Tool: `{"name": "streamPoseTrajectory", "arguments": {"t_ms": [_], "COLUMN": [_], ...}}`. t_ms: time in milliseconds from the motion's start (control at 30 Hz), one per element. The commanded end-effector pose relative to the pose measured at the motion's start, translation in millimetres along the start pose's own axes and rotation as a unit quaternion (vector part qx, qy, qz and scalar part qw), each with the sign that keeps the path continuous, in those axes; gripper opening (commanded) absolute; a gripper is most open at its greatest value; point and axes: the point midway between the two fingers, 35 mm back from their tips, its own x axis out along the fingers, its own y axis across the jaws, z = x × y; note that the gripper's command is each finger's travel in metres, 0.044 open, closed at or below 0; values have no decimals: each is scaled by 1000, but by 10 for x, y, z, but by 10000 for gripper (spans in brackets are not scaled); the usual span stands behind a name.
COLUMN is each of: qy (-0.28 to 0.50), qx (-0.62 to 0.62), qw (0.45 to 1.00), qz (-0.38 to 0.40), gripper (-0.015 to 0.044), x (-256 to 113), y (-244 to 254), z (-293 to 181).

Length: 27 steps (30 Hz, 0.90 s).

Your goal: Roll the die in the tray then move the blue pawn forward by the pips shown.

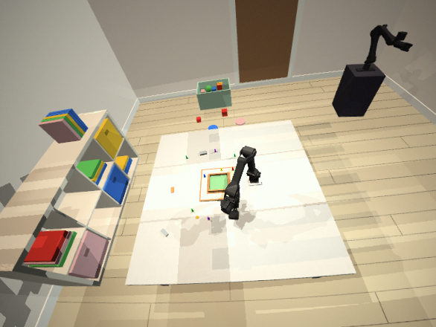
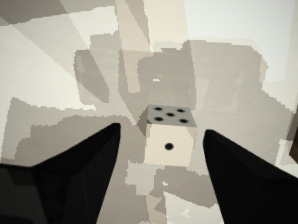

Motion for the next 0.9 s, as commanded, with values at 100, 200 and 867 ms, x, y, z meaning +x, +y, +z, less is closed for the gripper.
{"name": "streamPoseTrajectory", "arguments": {"t_ms": [100,200,867], "qy": [-1,-1,-1], "qx": [2,2,1], "qw": [1000,1000,1000], "qz": [-5,-5,-3], "gripper": [130,110,0], "x": [35,35,-714], "y": [-24,-24,25], "z": [-3,-3,57]}}
